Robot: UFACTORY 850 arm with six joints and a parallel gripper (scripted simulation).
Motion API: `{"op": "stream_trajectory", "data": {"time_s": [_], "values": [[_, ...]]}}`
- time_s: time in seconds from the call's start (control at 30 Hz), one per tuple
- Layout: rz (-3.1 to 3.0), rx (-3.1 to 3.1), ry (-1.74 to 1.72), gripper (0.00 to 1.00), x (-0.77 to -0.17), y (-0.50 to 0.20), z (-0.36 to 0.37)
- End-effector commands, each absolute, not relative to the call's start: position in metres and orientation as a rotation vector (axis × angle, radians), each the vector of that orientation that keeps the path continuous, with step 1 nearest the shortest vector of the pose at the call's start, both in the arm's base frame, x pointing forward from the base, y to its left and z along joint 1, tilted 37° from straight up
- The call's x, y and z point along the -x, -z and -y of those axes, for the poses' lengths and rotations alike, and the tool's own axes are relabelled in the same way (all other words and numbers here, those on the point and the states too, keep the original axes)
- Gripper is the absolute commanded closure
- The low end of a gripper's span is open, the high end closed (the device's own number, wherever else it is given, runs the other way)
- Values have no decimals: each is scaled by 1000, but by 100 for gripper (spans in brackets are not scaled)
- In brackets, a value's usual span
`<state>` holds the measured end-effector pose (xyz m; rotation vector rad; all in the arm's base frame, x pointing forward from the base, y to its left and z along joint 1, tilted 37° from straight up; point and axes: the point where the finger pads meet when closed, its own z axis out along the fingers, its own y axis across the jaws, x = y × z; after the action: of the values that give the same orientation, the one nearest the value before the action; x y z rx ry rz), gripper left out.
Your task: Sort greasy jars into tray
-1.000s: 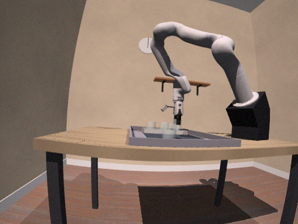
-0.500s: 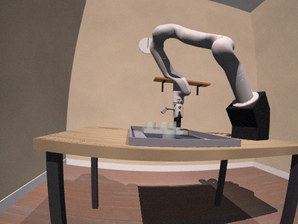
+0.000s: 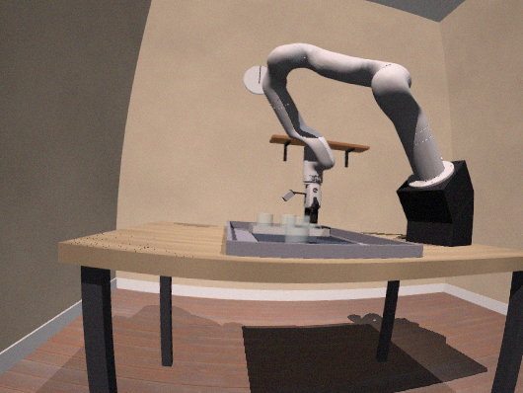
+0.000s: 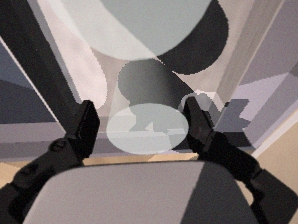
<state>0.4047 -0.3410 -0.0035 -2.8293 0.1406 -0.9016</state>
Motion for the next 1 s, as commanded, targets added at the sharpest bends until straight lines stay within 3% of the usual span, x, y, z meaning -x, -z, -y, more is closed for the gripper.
{"op": "stream_trajectory", "data": {"time_s": [0.0, 0.97], "values": [[-141, 2830, 903, 0, -405, 3, 341], [-141, 2830, 903, 0, -357, -62, 352]]}}
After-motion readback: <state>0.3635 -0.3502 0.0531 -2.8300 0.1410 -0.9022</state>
